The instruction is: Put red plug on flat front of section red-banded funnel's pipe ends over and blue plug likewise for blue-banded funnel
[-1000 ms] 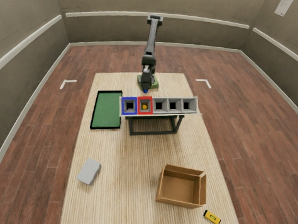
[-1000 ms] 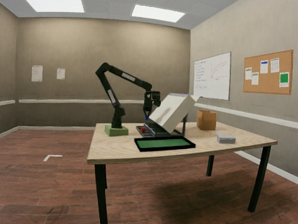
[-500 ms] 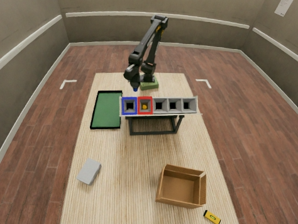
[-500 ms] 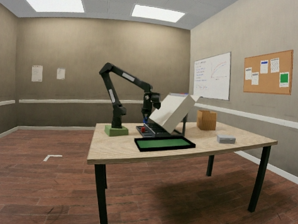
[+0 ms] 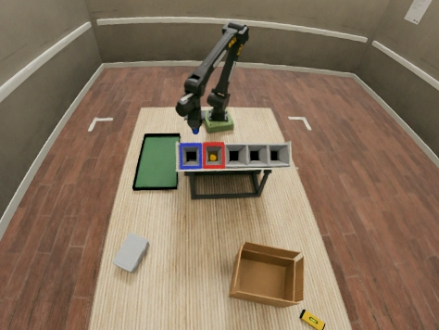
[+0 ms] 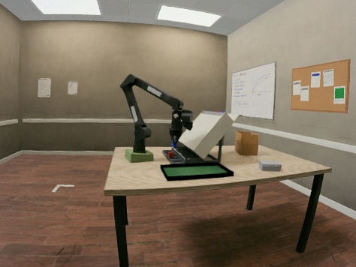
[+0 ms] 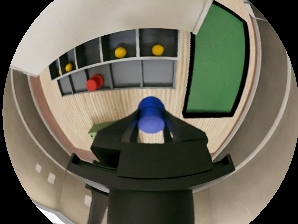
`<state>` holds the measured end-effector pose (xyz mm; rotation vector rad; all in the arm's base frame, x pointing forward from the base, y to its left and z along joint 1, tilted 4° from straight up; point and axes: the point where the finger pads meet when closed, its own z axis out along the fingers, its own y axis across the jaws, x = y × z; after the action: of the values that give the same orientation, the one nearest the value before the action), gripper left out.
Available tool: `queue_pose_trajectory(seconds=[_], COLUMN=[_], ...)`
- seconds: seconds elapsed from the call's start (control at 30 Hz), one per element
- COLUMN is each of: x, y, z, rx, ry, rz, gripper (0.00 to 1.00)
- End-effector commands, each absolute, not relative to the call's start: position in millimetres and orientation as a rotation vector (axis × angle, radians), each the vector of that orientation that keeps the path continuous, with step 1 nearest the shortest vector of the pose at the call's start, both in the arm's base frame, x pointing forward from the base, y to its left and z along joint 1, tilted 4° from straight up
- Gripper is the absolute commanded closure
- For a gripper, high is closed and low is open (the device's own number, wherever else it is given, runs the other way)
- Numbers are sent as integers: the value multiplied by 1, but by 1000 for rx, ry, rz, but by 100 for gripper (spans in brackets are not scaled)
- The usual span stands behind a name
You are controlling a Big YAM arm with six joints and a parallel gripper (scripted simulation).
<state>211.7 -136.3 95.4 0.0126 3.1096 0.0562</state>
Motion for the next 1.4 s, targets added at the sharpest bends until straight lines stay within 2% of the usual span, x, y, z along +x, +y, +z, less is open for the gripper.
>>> queue_pose_trajectory(seconds=[0.0,1.37], x=[228,228], y=[-151,-152], z=[113,113], rx=[3,-15], ry=[3076,3069], rz=[25,16], gripper=[100,100])
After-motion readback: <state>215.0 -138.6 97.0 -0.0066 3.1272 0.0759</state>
